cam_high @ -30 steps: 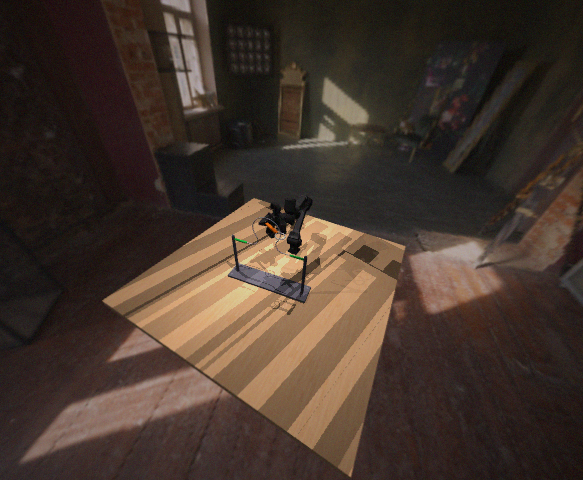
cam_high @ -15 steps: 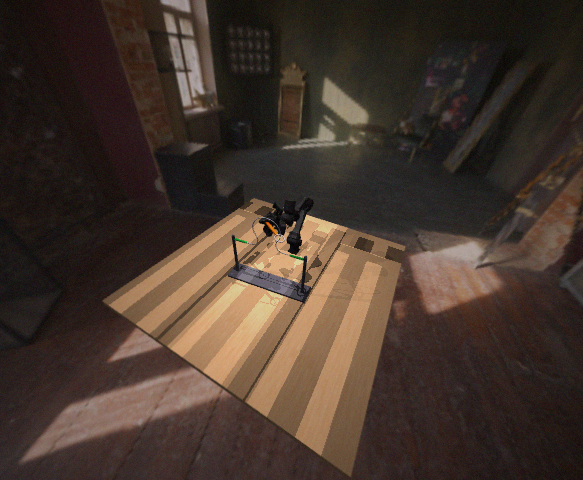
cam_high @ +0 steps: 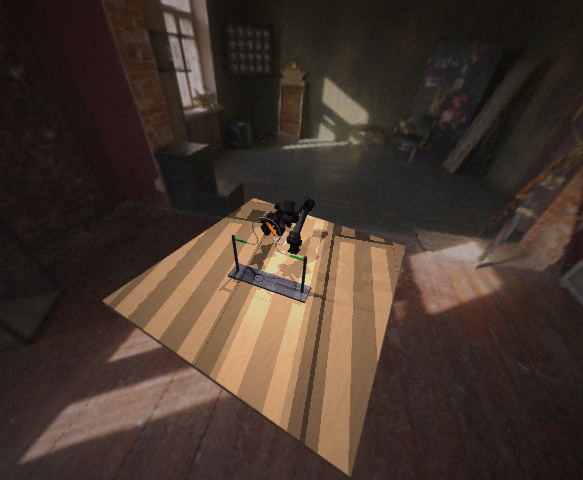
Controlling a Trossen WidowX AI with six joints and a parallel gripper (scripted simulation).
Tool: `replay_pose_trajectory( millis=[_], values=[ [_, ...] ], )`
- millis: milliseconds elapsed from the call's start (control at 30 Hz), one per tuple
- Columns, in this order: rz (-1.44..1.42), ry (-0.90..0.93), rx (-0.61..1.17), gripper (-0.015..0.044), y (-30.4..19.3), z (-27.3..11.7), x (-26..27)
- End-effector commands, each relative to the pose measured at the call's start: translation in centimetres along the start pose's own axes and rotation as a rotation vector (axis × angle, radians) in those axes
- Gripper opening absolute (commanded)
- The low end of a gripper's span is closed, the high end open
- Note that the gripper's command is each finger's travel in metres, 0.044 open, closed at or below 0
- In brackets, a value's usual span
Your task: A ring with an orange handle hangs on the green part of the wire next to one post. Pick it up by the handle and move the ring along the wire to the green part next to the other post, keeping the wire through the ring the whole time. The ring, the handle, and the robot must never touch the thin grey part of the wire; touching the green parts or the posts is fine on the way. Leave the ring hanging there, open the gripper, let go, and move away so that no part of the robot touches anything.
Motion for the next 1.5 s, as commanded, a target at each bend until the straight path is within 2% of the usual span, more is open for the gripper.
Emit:
replay_pose_trajectory(
  millis=[0, 667, 1467],
  values=[
    [-0.026, -0.014, -0.007, -0.0150, 0.0, -0.1, 0.3],
    [0.106, 0.063, 0.026, -0.0150, -0.8, -0.4, 3.6],
    [0.579, 0.341, 0.145, -0.0150, 0.3, -2.9, 11.0]
  ],
)
Point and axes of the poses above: the point midway between the two fingers, 35 mm back from their tips, its own z axis out along the fingers, its own x axis across the jaws, y = z × x, the point moved 2 cm from there along -z, back along the fingers, and after that the axes turned 12 degrees about z, right-handed, at the moved point
